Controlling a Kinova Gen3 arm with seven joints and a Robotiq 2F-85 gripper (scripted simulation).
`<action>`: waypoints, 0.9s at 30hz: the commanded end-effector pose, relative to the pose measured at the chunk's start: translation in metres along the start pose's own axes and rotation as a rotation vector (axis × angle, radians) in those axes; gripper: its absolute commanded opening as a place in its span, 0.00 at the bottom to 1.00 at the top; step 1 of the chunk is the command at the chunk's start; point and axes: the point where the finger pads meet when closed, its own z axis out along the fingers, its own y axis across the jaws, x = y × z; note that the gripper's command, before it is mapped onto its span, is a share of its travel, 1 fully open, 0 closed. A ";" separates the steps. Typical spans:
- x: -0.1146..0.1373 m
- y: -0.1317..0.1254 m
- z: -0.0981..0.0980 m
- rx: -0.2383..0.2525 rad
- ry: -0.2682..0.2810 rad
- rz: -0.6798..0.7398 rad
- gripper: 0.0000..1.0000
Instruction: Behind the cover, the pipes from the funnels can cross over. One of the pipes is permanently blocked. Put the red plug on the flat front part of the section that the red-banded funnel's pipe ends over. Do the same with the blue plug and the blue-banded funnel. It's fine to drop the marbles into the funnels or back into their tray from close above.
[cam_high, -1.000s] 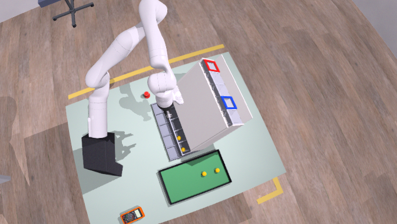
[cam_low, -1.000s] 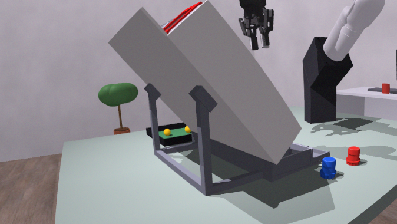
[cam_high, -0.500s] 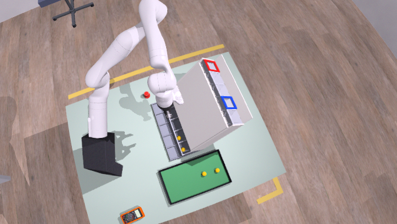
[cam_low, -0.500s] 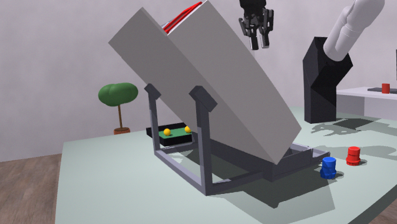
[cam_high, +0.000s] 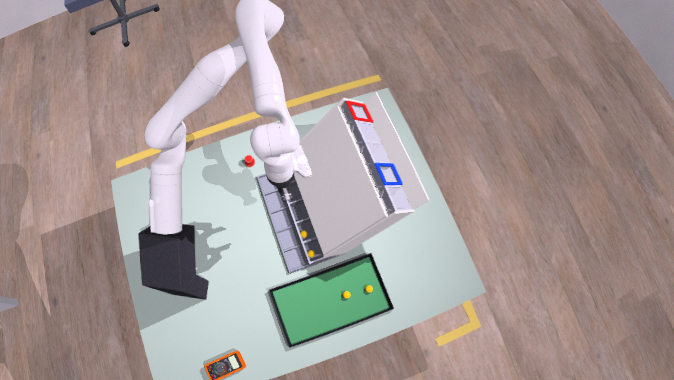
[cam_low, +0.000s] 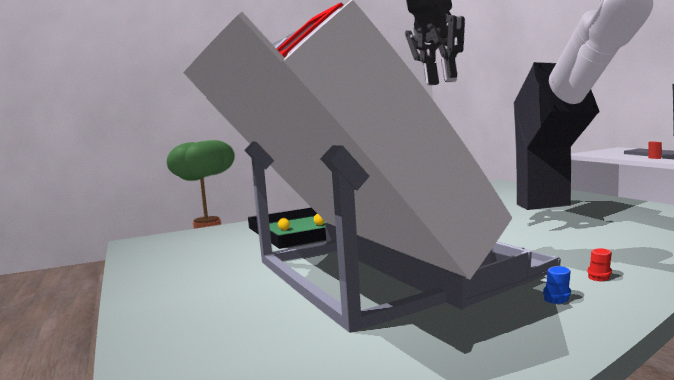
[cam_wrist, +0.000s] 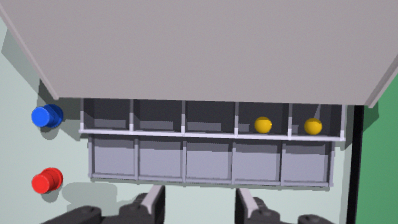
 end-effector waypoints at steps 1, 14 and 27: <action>0.000 0.000 -0.001 -0.001 0.001 0.000 0.50; -0.003 0.074 0.040 -0.001 0.001 0.000 0.50; -0.005 0.170 0.093 -0.007 0.001 0.000 0.50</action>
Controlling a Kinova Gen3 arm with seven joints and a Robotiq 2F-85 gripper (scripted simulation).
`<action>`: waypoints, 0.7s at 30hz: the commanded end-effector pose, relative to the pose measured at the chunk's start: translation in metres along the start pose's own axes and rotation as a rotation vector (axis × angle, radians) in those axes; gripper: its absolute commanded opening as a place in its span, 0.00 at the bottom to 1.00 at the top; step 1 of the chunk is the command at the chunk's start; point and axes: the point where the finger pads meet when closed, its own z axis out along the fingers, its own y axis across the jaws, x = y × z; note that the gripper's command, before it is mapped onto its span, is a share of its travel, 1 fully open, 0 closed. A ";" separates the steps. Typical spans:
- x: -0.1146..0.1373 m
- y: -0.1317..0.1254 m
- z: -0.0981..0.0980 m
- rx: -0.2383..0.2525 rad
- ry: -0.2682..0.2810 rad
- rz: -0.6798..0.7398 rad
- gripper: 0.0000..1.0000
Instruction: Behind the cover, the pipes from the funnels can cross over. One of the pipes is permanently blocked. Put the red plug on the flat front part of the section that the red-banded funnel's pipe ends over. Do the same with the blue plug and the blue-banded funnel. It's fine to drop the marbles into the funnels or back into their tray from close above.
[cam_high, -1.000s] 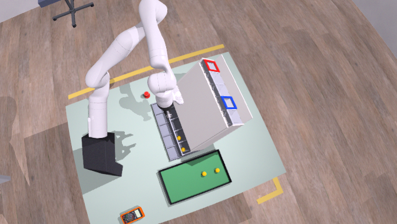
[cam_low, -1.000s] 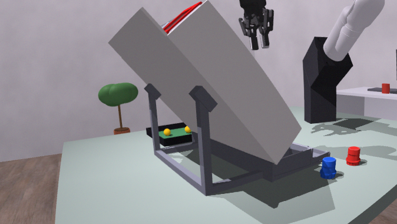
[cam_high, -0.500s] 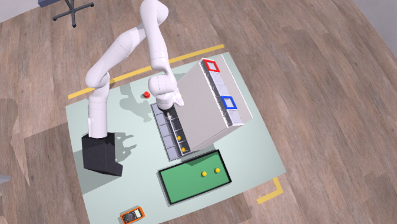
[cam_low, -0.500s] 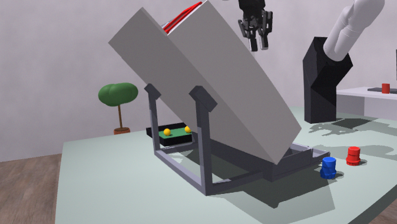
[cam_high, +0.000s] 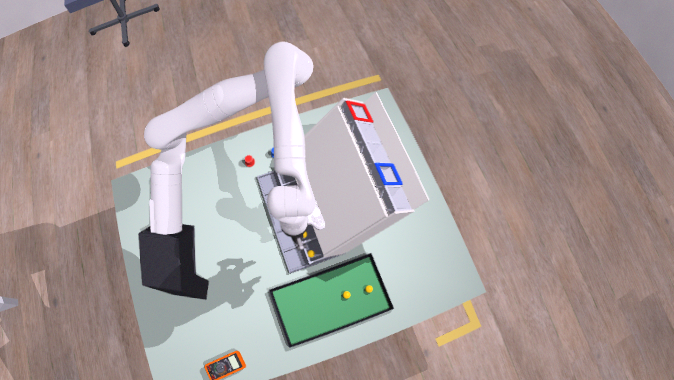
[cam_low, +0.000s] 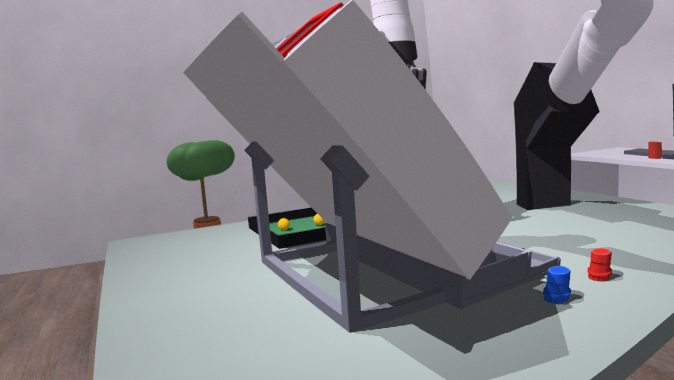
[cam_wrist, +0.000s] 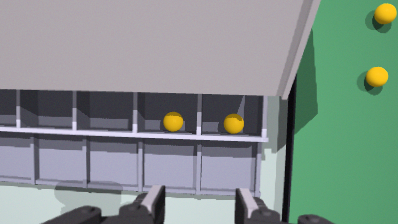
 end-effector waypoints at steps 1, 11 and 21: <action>-0.001 0.044 0.025 -0.003 -0.001 0.003 0.50; -0.001 0.044 0.025 -0.003 -0.001 0.003 0.50; 0.038 0.112 0.038 -0.003 -0.001 0.002 0.50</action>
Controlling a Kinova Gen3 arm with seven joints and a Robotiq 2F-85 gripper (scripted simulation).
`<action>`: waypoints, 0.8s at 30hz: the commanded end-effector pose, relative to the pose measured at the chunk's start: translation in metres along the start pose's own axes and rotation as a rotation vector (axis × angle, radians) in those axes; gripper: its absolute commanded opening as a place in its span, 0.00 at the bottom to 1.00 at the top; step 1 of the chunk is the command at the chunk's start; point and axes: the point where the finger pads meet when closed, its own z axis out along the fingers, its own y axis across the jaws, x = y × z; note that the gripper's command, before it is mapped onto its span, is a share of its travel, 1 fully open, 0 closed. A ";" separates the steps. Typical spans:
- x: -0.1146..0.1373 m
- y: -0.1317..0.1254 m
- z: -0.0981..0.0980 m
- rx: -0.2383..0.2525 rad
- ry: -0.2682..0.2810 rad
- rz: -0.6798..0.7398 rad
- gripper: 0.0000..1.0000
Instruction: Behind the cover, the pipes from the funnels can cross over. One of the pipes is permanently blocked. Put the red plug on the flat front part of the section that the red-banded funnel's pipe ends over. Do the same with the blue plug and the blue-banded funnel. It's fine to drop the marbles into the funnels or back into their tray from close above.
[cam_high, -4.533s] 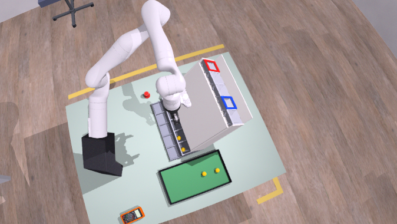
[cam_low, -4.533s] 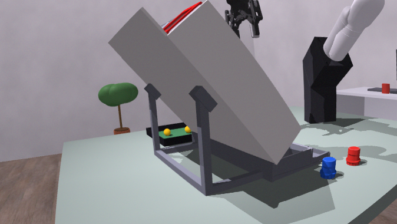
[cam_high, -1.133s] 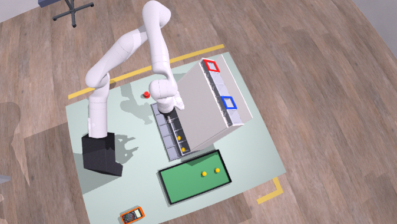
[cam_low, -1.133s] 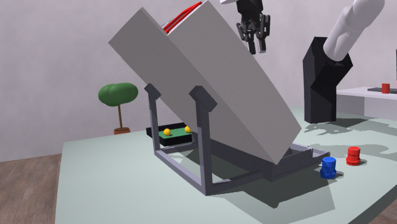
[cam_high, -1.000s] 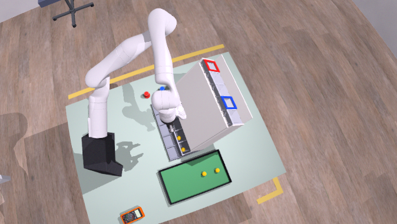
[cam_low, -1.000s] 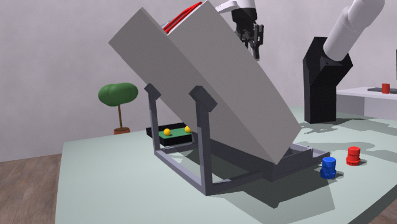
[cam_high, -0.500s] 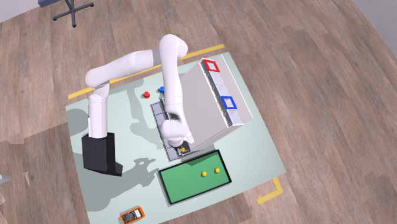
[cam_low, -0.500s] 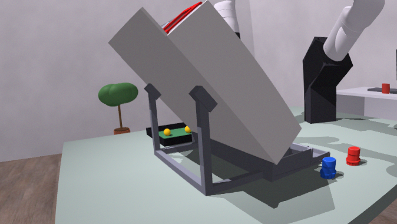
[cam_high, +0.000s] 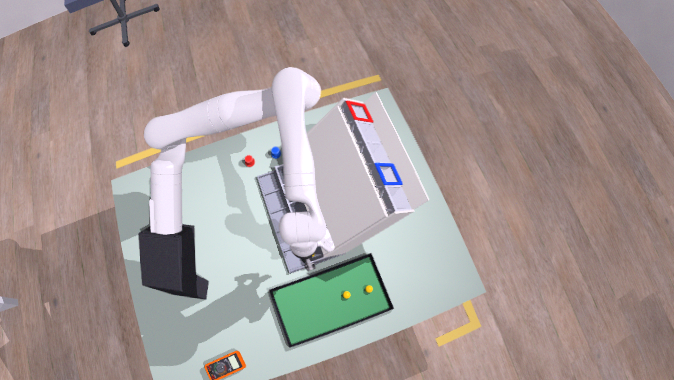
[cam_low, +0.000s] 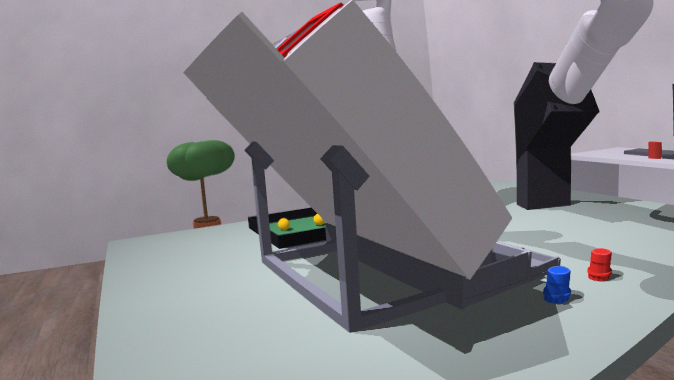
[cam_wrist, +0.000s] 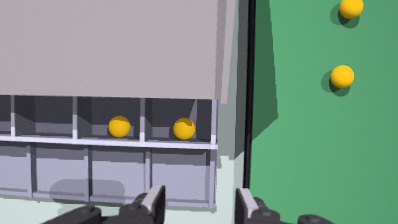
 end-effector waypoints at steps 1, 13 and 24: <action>0.036 0.060 0.010 0.000 0.000 -0.002 0.50; 0.090 0.151 0.028 -0.024 0.018 -0.007 0.50; 0.090 0.151 0.028 -0.024 0.018 -0.007 0.50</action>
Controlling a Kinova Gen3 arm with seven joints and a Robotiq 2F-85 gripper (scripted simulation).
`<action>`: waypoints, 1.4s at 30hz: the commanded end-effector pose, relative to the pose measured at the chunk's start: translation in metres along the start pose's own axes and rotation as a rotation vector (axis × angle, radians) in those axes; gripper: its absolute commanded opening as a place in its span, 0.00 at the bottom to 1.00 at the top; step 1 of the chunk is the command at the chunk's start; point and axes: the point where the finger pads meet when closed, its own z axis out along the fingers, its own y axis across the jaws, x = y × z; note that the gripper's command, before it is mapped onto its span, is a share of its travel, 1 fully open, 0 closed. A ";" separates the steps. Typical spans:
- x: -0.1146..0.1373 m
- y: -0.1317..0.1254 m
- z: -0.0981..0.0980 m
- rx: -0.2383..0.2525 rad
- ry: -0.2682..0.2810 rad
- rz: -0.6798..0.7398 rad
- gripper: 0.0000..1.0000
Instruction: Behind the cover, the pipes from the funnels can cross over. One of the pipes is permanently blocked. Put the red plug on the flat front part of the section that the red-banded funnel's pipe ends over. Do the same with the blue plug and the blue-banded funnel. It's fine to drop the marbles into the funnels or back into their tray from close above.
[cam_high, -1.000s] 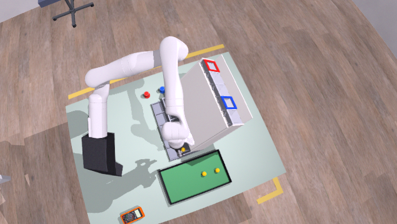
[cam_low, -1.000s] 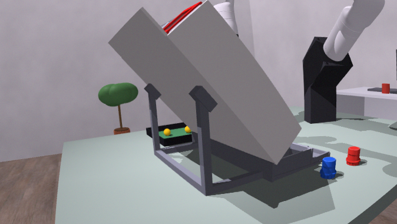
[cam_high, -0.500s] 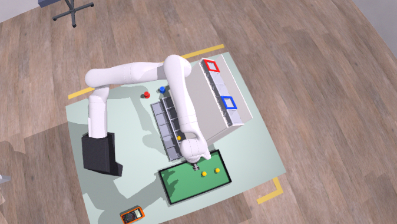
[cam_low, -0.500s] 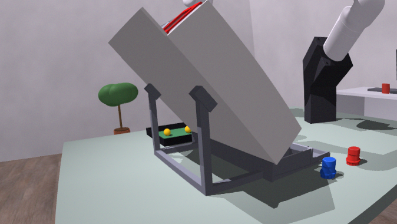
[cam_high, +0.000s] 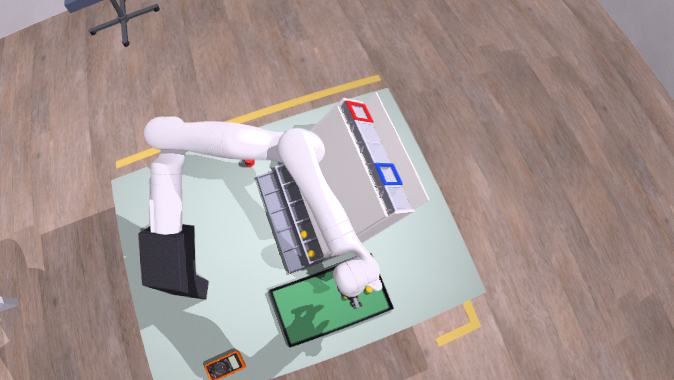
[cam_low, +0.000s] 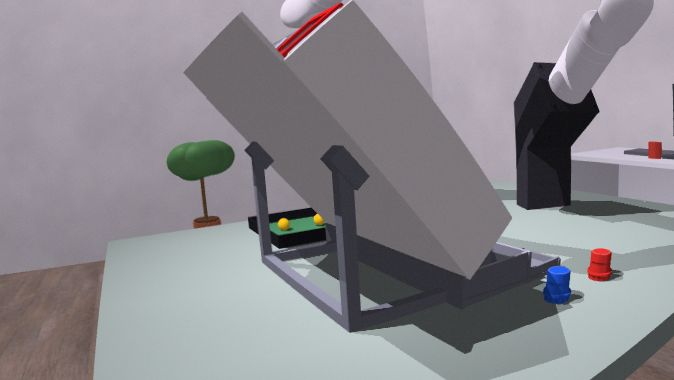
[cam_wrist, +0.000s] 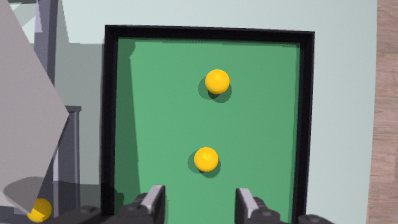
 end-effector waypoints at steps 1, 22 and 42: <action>0.001 0.004 0.000 0.007 -0.005 0.002 0.50; 0.002 0.004 0.110 0.003 -0.003 0.001 0.50; 0.002 0.004 0.119 0.003 -0.001 0.001 0.50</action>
